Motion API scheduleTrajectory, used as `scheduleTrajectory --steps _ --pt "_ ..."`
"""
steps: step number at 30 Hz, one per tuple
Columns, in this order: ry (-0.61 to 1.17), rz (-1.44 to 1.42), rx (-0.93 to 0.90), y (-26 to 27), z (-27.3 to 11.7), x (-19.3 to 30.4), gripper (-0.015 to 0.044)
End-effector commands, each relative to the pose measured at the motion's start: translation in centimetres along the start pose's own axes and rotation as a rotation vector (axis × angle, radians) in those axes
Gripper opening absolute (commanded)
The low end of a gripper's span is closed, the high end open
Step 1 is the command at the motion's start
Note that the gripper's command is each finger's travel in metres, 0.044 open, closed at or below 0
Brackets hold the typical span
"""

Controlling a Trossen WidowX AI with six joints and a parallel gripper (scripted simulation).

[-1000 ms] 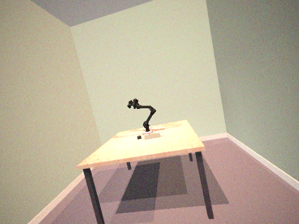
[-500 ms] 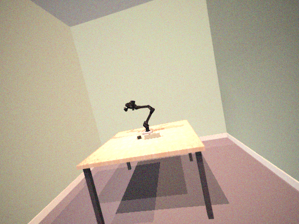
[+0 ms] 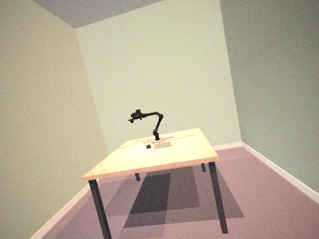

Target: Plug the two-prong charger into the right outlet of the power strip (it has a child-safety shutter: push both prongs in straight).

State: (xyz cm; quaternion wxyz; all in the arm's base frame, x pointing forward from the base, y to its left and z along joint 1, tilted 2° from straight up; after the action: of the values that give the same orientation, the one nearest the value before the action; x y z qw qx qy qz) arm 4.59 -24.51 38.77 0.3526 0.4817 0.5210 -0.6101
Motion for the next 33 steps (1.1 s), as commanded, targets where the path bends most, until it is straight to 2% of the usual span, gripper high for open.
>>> scheduleTrajectory --steps 1,16,33 --pt "0.037 0.017 -0.089 1.8 0.1 0.5 0.0440" --pt "0.221 0.047 -0.408 8.9 -1.2 2.7 0.0440" --pt "0.498 0.027 -0.701 15.7 -5.1 5.9 0.0440"
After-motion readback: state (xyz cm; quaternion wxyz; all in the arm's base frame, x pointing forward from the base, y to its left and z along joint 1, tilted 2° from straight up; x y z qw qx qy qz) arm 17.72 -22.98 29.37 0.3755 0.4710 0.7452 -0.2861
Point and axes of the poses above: the point midway between the two fingers, 35 mm back from their tips, its own z axis out along the fingers, its own y axis across the jaws, x = y × z, the point moved 9 cm from there along -z, back along the fingers, and after that the axes turned 15 degrees about z, right-handed, at the moved point
